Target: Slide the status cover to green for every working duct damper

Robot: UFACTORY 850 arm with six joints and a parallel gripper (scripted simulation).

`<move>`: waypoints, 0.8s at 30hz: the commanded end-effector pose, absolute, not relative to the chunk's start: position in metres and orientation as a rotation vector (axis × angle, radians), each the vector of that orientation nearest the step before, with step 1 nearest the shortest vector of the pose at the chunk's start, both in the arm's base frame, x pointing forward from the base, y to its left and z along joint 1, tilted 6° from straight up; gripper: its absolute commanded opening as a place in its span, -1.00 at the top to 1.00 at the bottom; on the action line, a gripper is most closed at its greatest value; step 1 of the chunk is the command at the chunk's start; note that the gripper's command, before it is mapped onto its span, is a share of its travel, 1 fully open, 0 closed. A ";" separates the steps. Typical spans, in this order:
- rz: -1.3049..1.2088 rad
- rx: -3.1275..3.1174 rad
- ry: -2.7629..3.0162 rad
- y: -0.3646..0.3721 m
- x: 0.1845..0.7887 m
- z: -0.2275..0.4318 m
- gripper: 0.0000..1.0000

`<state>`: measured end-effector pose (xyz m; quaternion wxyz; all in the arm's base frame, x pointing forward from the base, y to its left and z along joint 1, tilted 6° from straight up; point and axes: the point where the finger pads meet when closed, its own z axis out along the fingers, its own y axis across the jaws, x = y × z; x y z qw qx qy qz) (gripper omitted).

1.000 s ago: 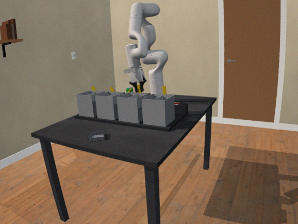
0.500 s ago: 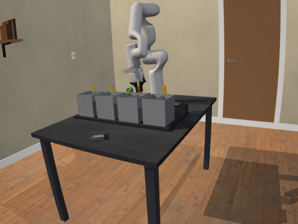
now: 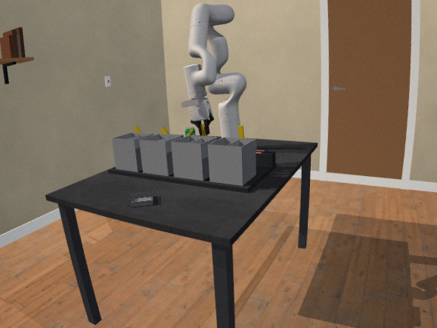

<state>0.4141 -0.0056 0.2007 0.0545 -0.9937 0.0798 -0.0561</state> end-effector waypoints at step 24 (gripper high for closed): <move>-0.173 -3.008 0.241 -0.007 0.415 0.201 0.62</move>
